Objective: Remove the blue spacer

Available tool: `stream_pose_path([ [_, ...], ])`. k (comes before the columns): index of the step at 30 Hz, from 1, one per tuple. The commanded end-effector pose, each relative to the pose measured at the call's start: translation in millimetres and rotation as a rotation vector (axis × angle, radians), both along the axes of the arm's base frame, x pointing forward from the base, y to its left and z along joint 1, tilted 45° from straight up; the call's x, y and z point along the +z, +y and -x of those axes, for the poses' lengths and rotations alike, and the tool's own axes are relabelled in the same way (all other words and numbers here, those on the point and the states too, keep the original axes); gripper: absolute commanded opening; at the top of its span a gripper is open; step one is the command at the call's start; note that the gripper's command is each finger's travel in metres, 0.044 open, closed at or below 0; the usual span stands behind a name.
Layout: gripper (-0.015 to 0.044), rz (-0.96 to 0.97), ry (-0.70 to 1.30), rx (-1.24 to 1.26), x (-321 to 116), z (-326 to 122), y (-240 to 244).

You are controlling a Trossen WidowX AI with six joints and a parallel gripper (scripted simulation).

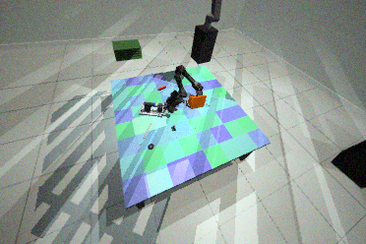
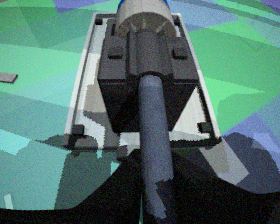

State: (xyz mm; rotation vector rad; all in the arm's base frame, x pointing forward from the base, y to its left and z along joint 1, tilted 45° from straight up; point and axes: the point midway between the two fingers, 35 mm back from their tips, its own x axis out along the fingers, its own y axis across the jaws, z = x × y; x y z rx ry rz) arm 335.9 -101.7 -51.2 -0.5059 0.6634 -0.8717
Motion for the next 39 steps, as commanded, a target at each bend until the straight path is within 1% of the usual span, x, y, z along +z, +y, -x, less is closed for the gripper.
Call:
stream_pose_path([
  [1, 0.0, 0.001, -0.004, -0.004, 0.2, 1.2, 0.6],
  [39, 0.0, 0.001, -0.004, -0.004, -1.0, 4.5, 2.5],
])
